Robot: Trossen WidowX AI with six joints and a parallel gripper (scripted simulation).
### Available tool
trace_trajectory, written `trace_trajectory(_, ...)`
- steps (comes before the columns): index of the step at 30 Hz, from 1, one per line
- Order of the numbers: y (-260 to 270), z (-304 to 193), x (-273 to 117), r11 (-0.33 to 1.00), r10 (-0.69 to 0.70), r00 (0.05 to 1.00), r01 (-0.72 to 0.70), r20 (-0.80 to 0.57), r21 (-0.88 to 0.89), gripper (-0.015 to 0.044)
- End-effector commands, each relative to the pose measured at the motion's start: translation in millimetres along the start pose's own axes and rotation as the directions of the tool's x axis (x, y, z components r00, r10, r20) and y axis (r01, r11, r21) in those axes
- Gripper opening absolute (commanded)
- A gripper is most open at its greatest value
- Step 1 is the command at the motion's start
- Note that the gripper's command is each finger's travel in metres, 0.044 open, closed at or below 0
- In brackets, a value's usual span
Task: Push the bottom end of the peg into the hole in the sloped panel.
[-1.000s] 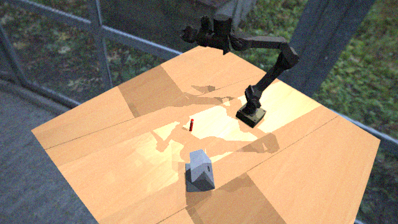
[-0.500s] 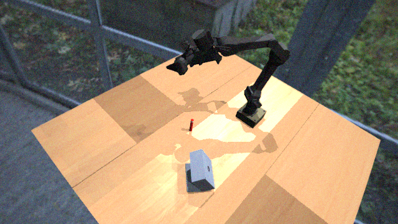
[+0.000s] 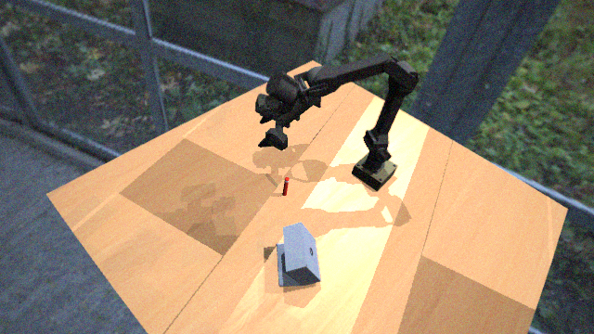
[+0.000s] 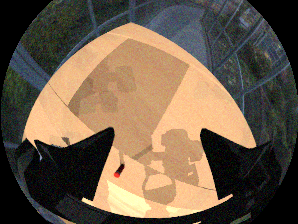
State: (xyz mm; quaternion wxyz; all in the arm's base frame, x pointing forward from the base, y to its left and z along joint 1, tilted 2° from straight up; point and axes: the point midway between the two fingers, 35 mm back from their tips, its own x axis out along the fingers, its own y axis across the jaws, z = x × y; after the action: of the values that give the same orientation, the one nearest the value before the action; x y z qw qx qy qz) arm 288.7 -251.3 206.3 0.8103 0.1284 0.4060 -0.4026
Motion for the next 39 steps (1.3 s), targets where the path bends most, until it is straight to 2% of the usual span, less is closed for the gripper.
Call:
trace_trajectory(1,19,-20,10,0.99,0.048,0.992,-0.063,-0.116,-0.125,0.044)
trace_trajectory(11,54,-71,23,0.903,0.112,0.915,-0.256,-0.388,-0.345,0.044)
trace_trajectory(19,73,-107,24,0.798,0.125,0.814,-0.422,-0.567,-0.43,0.044)
trace_trajectory(39,77,-118,40,0.791,0.125,0.807,-0.432,-0.577,-0.433,0.044)
